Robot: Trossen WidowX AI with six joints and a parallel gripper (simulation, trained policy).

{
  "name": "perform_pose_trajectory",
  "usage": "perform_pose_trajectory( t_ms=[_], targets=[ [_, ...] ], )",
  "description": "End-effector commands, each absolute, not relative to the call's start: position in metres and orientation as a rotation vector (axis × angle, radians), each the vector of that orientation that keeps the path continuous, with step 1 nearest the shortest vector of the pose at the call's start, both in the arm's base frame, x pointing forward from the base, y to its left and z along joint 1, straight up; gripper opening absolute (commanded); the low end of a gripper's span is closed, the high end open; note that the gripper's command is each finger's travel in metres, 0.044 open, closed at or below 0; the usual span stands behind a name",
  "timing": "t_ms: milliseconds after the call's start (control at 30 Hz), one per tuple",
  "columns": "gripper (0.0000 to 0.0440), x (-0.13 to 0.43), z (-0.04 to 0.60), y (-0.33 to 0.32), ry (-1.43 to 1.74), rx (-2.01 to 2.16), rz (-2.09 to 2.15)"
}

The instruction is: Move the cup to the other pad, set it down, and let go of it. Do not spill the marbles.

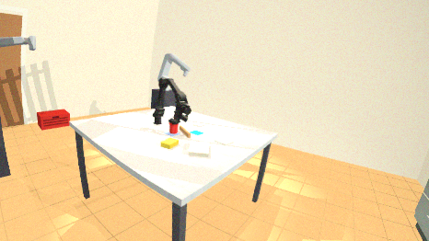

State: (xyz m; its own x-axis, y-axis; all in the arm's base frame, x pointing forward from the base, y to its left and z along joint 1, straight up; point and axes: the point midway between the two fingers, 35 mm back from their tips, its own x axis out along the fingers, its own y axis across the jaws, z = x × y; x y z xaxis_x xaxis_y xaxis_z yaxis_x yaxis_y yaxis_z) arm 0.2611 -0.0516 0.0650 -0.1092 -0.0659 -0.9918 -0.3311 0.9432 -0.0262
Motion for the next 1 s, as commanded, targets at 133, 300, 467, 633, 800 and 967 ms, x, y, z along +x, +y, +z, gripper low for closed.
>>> perform_pose_trajectory(
  t_ms=[133, 300, 467, 633, 800, 967],
  targets=[
    [0.0001, 0.274, 0.084, -0.047, 1.625, -0.341, 0.265],
    [0.0000, 0.283, 0.098, -0.040, 1.594, -0.363, 0.280],
    [0.0000, 0.293, 0.109, -0.030, 1.558, -0.385, 0.297],
    [0.0000, 0.303, 0.118, -0.018, 1.523, -0.408, 0.315],
    [0.0000, 0.313, 0.124, -0.003, 1.486, -0.430, 0.333],
    [0.0000, 0.323, 0.127, 0.014, 1.449, -0.452, 0.350]
  ],
)
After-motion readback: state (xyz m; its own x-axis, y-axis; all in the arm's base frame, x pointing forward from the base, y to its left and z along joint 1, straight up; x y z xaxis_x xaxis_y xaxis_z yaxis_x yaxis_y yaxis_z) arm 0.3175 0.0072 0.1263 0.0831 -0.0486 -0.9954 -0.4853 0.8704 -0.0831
